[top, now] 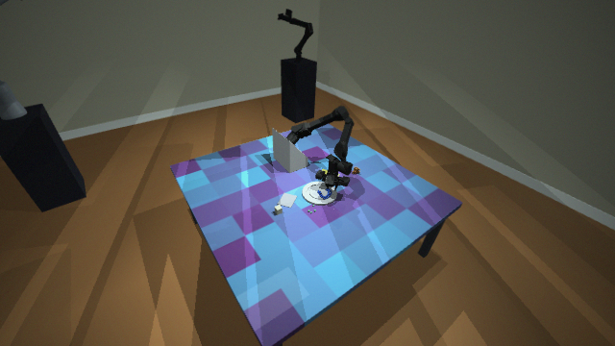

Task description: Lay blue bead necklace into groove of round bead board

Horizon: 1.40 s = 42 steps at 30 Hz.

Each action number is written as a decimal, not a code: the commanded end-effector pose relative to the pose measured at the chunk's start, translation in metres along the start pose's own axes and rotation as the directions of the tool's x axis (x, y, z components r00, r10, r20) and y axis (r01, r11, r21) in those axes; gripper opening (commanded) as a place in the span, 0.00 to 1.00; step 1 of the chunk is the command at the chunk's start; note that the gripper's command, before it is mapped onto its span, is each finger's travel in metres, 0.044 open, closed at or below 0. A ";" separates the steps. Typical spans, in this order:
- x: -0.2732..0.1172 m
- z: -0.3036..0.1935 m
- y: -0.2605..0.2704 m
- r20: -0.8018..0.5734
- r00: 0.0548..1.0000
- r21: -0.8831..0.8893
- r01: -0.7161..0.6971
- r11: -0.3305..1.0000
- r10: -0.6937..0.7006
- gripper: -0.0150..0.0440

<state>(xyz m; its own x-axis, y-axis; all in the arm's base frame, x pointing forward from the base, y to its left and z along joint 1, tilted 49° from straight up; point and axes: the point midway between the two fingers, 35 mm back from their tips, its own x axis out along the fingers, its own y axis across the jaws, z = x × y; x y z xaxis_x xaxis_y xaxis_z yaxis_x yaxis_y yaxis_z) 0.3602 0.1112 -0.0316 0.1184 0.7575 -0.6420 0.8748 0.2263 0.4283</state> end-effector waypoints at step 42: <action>-0.004 0.000 -0.002 -0.004 1.000 0.012 0.021 1.000 -0.021 1.00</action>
<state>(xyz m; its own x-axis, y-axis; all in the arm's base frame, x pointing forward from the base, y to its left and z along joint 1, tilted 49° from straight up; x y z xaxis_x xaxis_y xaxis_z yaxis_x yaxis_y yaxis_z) 0.3580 0.1085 -0.0295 0.0996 0.7569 -0.6458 0.8844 0.2301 0.4061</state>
